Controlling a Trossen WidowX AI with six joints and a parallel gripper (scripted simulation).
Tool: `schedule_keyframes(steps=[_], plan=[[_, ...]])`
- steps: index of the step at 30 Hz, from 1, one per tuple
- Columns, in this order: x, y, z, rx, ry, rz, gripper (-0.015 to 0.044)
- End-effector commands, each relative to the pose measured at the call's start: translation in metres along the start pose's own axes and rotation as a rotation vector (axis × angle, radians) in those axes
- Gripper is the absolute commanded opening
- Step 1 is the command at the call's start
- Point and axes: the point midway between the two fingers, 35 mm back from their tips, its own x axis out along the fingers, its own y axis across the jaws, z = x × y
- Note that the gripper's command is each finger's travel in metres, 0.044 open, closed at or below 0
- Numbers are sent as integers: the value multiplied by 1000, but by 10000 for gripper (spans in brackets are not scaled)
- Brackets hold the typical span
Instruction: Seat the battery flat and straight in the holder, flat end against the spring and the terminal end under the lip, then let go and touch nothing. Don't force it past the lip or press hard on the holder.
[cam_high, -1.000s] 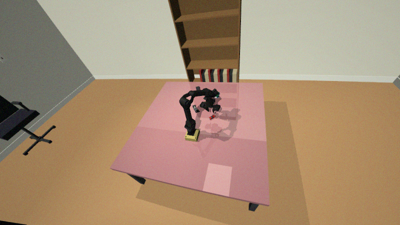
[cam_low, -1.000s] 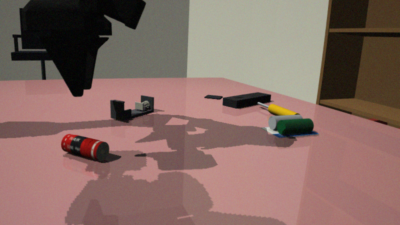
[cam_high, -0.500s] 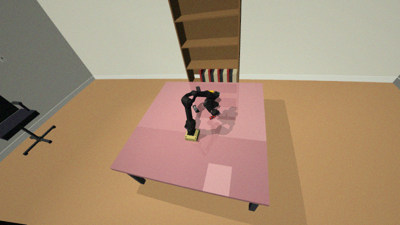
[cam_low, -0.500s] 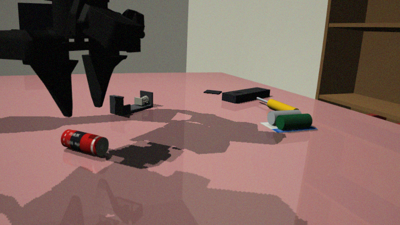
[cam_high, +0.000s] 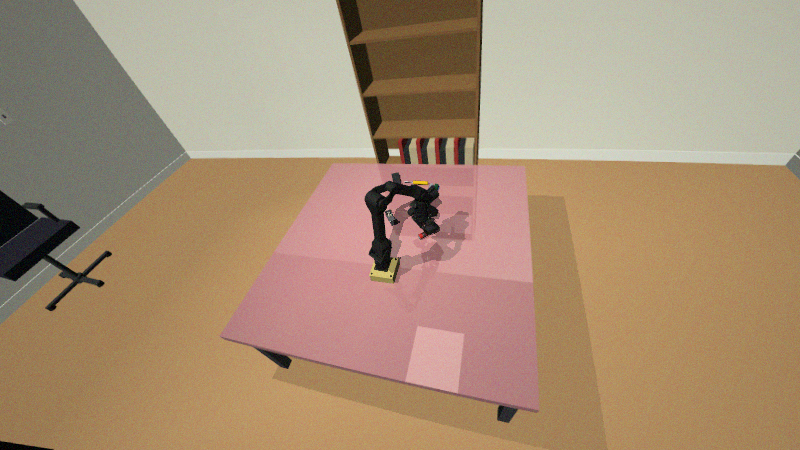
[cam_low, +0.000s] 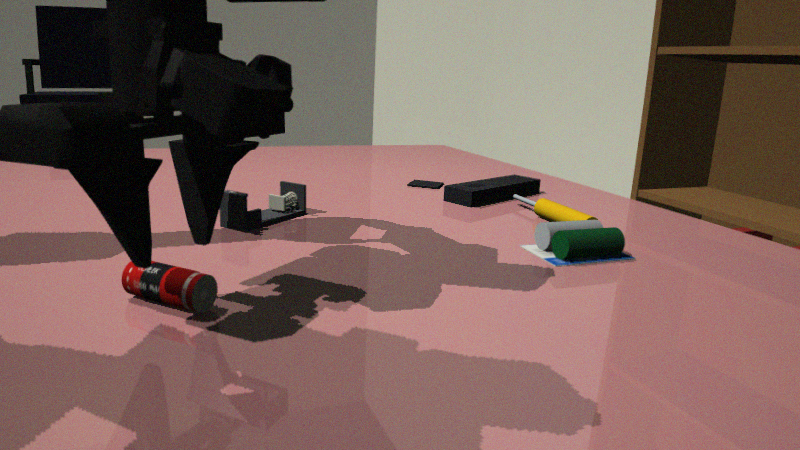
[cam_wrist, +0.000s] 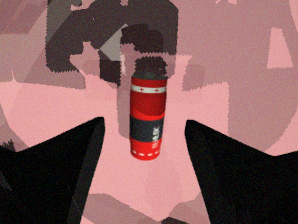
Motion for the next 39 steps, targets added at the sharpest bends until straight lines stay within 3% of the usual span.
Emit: schedule_keyframes(steps=[1, 16, 20, 30, 39], plan=[[10, -1, -3, 3, 17, -8, 250], [32, -2, -5, 3, 17, -8, 250], [32, -2, -5, 3, 17, -8, 145], [32, -2, -5, 3, 17, -8, 88], [-19, -1, -4, 3, 17, -8, 88]])
